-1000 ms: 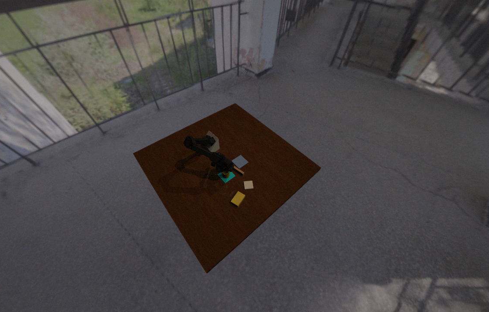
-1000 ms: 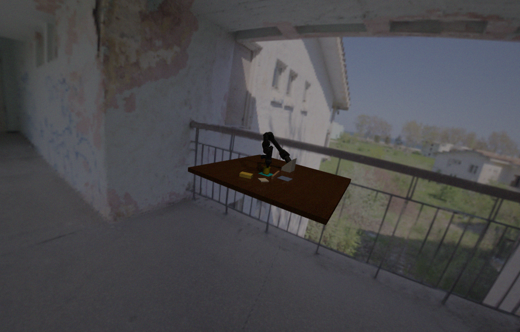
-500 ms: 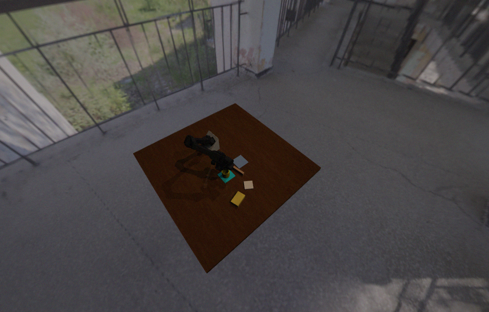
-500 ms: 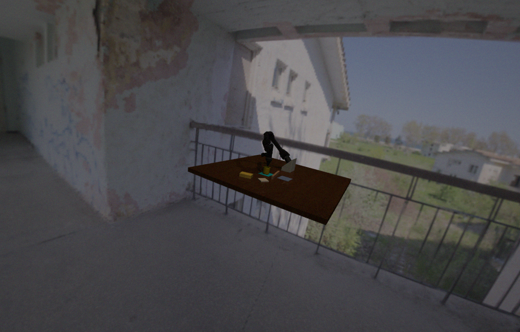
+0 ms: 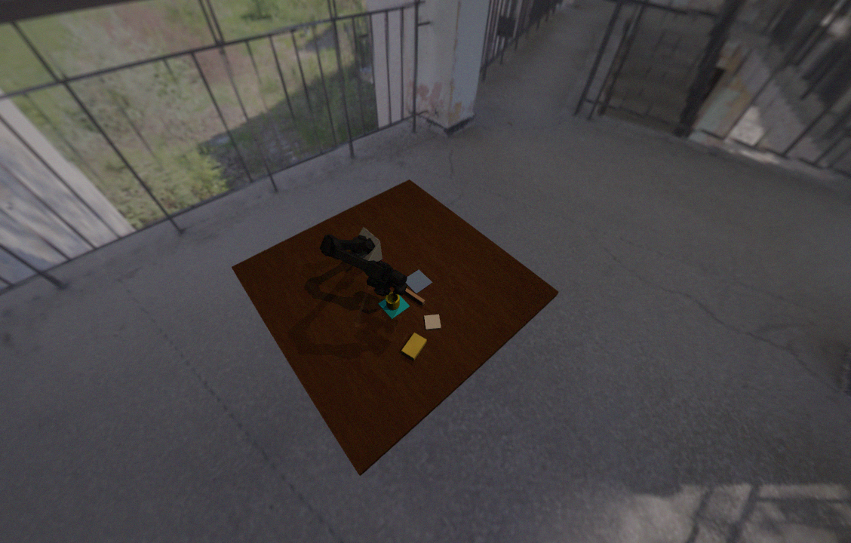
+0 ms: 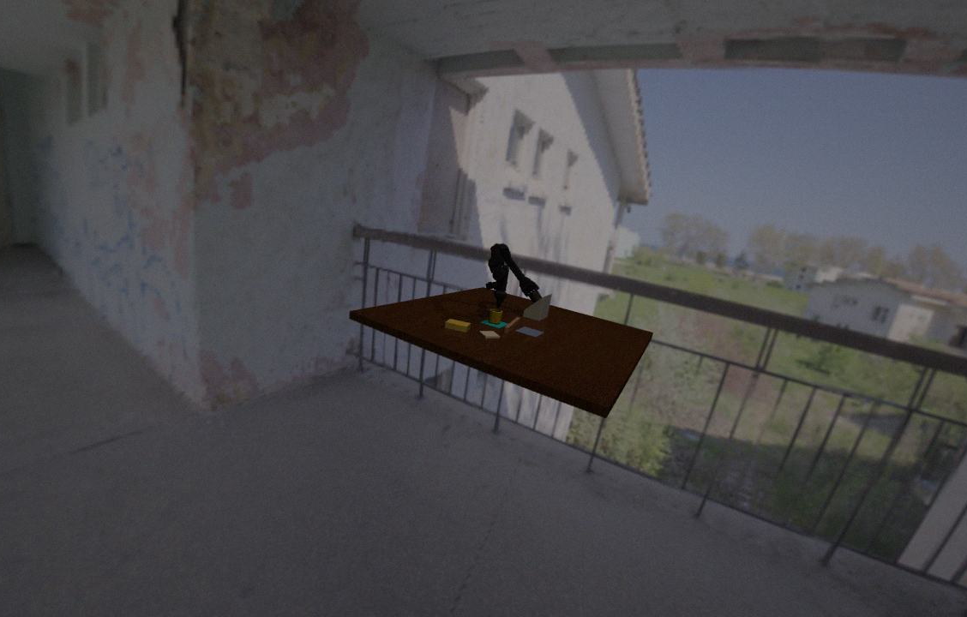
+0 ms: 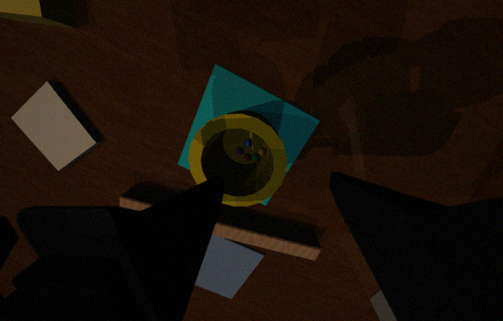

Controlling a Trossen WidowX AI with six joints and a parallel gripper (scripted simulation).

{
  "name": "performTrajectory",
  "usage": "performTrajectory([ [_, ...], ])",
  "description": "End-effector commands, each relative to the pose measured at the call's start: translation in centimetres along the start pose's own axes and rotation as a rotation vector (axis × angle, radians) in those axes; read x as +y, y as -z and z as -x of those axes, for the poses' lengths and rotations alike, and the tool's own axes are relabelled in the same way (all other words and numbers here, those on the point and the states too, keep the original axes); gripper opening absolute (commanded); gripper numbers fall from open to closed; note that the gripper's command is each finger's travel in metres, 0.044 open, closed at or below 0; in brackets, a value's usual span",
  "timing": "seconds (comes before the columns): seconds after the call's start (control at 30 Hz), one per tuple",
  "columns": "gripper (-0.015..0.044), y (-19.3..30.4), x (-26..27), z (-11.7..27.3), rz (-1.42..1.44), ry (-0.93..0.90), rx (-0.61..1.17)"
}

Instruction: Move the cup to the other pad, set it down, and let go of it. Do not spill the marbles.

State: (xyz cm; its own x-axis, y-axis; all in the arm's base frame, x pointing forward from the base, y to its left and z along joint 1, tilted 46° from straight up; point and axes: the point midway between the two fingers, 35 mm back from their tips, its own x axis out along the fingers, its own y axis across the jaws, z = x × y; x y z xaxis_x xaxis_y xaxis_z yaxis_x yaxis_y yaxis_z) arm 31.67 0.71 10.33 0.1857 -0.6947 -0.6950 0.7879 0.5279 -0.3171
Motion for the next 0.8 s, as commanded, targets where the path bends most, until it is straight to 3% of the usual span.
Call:
performTrajectory([
  [0.0,0.0409,0.0,0.0,0.1,0.002,0.0,0.0],
  [0.07,0.044,0.0,0.1,0.6,0.001,-0.001,0.001],
  [0.6,0.044,0.0,0.1,6.2,-0.005,-0.004,0.005],
  [0.77,0.044,-0.1,0.0,6.1,-0.001,-0.008,0.0],
])
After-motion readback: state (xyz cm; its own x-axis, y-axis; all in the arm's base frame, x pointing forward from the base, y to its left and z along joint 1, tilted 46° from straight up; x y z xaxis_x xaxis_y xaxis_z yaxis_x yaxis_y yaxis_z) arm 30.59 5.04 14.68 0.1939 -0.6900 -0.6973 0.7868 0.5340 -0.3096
